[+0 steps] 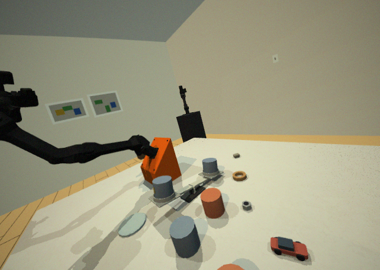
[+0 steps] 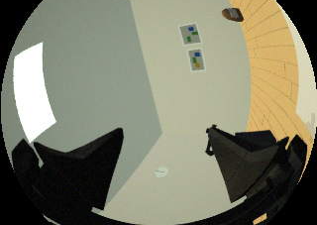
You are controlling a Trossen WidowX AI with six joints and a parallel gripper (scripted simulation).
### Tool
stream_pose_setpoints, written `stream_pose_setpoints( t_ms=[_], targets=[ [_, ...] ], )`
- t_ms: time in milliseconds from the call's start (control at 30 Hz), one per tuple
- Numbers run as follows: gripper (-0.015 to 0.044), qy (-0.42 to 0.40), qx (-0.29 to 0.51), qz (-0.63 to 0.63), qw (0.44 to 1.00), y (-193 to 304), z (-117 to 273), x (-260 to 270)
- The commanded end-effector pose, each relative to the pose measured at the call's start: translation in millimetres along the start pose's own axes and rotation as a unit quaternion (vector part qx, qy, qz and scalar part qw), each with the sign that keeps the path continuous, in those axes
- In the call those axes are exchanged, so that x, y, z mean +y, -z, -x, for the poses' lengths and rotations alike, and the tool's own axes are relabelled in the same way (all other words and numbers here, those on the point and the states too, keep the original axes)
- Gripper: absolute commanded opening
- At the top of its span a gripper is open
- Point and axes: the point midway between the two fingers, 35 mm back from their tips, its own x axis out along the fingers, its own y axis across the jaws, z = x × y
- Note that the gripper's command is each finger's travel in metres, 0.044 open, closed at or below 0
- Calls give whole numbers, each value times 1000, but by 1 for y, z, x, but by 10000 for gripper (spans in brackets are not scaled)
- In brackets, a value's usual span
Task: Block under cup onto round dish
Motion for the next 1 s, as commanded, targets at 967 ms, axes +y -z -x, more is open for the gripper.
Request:
stream_pose_setpoints(
  t_ms=[967],
  targets=[
    [440,-130,-380,124,907,-224,-51,96]
  ],
)
